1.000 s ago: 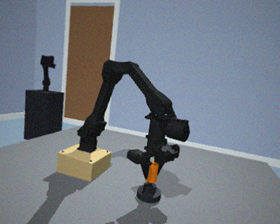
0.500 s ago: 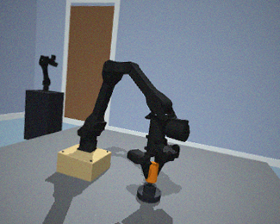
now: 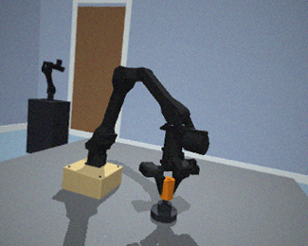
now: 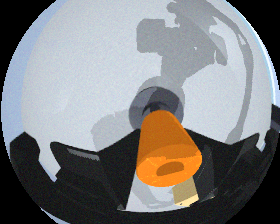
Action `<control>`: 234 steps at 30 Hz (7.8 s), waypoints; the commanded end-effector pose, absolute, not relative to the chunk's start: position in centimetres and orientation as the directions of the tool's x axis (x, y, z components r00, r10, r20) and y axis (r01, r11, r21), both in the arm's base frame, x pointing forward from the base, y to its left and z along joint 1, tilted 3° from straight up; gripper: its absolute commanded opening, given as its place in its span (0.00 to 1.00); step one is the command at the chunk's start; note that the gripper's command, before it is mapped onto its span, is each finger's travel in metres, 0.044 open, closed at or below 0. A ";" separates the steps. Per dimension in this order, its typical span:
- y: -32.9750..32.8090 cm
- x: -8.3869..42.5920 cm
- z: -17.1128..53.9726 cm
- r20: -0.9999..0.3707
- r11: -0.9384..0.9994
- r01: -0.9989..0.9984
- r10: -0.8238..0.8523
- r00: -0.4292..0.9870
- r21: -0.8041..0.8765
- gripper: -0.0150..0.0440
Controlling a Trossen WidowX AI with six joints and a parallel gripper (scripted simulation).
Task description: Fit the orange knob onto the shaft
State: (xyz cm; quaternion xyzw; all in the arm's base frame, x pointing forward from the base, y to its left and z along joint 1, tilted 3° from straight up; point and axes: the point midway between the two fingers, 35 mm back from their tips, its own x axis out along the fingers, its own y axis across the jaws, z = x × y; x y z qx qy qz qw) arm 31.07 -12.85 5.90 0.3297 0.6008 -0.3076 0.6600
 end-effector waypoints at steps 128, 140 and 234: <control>-12.8 31.0 5.7 -0.996 -0.020 0.996 -0.012 0.092 0.092 0.25; -12.9 31.0 5.9 -0.996 -0.020 0.996 -0.012 0.092 0.092 0.25; -12.8 31.1 6.2 -0.996 -0.604 0.793 -0.012 0.092 0.080 0.25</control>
